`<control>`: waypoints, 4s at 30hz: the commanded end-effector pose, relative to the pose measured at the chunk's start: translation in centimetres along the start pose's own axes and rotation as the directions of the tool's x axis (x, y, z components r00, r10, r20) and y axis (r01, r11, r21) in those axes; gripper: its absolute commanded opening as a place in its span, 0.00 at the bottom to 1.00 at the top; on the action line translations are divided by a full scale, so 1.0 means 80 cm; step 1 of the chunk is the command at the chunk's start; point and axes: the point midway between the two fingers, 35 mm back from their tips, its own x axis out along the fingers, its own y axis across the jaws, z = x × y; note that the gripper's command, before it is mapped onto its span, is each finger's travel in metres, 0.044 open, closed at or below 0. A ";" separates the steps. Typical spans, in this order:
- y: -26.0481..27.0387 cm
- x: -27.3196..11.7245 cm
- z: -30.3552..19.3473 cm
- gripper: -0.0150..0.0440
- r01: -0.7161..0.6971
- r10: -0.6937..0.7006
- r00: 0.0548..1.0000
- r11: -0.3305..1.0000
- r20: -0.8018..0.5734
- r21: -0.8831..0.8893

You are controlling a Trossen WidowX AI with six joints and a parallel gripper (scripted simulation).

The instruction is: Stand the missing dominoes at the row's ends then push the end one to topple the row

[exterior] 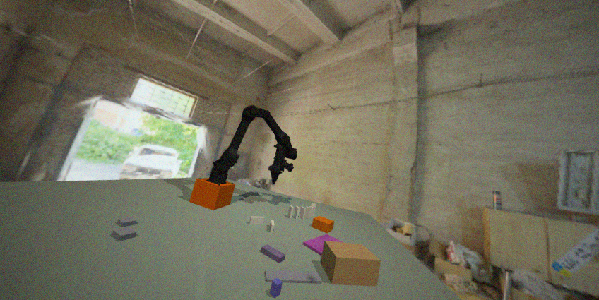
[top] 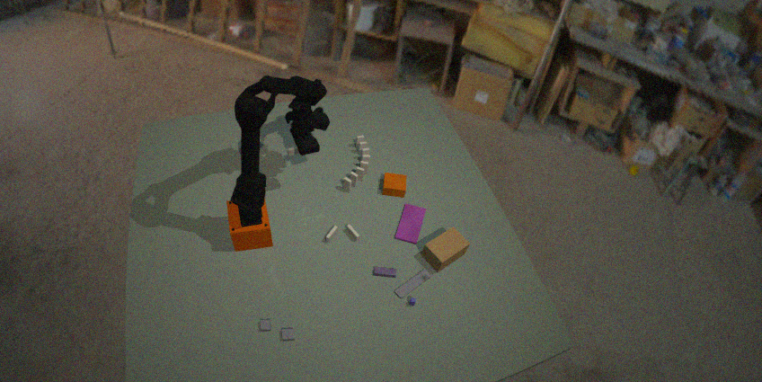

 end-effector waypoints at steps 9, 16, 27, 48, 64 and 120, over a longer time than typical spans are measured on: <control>0.025 0.043 0.024 0.30 0.028 -0.012 0.981 0.996 0.192 -0.082; 0.041 0.067 0.036 0.30 0.054 -0.006 0.943 0.990 0.333 -0.134; 0.063 0.093 0.046 0.30 0.094 0.018 0.846 0.978 0.533 -0.183; 0.079 0.104 0.032 0.30 0.137 0.069 0.574 0.974 0.816 -0.179; 0.060 0.086 0.002 0.30 0.106 0.065 0.346 0.989 0.936 -0.108; 0.002 0.112 -0.038 0.30 -0.009 -0.048 0.152 0.999 0.987 0.050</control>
